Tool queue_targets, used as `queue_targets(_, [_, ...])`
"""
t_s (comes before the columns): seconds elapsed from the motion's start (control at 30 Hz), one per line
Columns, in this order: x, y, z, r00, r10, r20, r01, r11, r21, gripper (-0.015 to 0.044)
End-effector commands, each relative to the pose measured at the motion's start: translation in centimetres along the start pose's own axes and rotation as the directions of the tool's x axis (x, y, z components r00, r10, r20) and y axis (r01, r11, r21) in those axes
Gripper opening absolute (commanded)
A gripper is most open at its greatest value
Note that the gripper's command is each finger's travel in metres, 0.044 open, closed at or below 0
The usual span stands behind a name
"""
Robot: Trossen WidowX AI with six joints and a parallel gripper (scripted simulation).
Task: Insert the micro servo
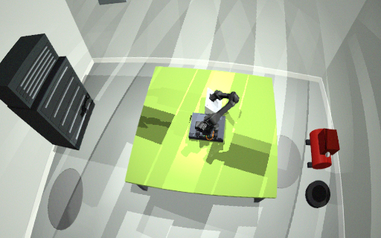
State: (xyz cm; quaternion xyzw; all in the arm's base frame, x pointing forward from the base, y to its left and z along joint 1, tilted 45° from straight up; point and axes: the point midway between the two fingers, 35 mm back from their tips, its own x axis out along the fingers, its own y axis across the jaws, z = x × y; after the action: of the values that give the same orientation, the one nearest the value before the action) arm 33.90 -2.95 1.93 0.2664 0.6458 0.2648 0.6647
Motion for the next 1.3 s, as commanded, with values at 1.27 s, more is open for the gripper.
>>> queue_targets(1.27, [2.7, 0.0, 0.0, 1.0, 0.005, 0.003, -0.005, 1.0, 0.005, 0.0])
